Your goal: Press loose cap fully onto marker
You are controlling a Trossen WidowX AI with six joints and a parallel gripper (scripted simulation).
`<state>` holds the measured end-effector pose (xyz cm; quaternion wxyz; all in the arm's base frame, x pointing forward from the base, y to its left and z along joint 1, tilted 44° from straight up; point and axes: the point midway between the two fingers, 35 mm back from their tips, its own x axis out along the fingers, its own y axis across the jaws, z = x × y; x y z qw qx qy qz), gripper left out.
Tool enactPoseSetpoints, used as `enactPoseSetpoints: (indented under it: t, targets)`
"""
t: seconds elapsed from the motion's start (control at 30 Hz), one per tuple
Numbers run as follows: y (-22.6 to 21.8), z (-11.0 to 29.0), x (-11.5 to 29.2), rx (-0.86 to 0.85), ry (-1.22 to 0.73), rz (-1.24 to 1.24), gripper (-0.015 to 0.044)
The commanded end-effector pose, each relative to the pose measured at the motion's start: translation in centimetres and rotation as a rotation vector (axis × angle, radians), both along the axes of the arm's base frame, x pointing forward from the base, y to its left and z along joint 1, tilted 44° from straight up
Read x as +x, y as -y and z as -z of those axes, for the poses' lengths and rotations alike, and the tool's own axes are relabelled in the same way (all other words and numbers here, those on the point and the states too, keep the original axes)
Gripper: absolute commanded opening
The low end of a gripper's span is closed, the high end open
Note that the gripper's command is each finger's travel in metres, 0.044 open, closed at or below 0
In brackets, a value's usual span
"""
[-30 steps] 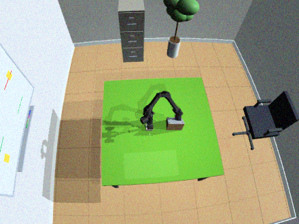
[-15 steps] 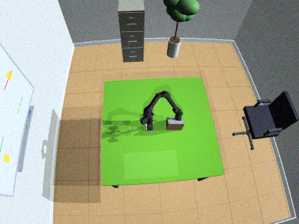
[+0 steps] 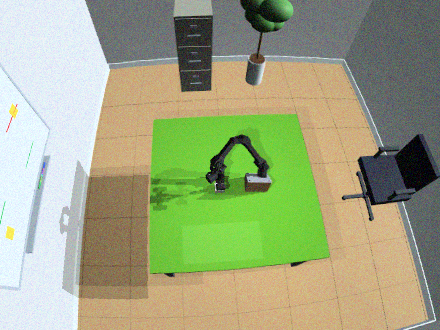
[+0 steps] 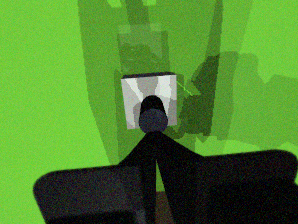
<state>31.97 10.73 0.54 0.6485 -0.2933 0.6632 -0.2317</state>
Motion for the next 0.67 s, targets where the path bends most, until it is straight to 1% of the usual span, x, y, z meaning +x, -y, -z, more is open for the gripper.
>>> enactPoseSetpoints:
  t: [0.0, 0.17, 0.63]
  targets:
    - [-3.71, -3.67, -0.22, 0.013, 0.014, -0.008, 0.0000]
    - [-4.22, -4.30, -0.36, 0.012, 0.014, -0.008, 0.0000]
    - [-4.22, -4.30, -0.36, 0.012, 0.014, -0.008, 0.0368]
